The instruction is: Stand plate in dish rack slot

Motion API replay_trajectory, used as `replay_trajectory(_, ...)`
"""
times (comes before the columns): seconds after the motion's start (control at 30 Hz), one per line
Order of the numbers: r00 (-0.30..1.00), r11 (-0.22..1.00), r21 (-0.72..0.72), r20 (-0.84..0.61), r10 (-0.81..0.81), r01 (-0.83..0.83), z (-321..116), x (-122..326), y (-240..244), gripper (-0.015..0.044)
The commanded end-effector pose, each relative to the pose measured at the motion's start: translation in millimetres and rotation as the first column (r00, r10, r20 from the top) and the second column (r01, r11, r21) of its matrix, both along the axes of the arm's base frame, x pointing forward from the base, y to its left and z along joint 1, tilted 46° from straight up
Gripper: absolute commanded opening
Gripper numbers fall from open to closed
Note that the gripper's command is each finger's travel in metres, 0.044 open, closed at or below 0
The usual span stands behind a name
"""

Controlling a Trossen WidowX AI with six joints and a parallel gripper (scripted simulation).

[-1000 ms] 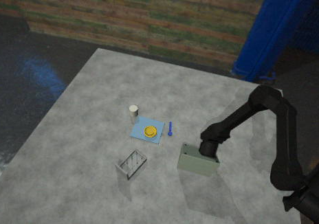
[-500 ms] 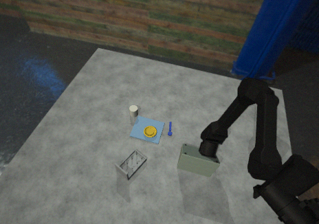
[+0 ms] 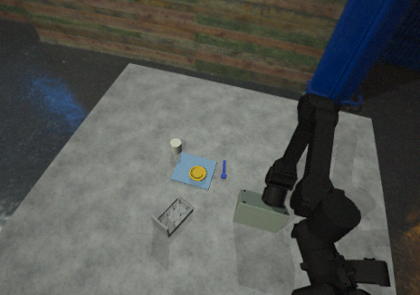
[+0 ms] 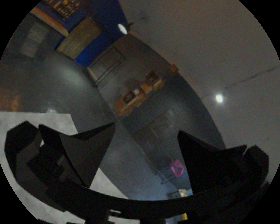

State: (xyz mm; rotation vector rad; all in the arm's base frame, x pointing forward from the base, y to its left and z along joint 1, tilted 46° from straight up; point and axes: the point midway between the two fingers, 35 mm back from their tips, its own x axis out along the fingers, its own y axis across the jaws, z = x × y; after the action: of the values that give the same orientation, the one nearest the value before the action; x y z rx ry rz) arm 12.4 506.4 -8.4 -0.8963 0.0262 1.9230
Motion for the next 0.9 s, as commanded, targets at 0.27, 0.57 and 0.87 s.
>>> replay_trajectory(0.27, 0.935, 0.921, -0.166, 0.005, -0.356, 0.352, -8.8, 103.0, -33.7, 0.04)
replay_trajectory(0.57, 0.802, 0.766, -0.276, 0.037, -0.596, 0.581, -13.1, 171.8, -76.3, 0.04)
replay_trajectory(0.87, 0.602, 0.532, -0.365, 0.106, -0.791, 0.764, -15.0, 234.3, -134.6, 0.04)
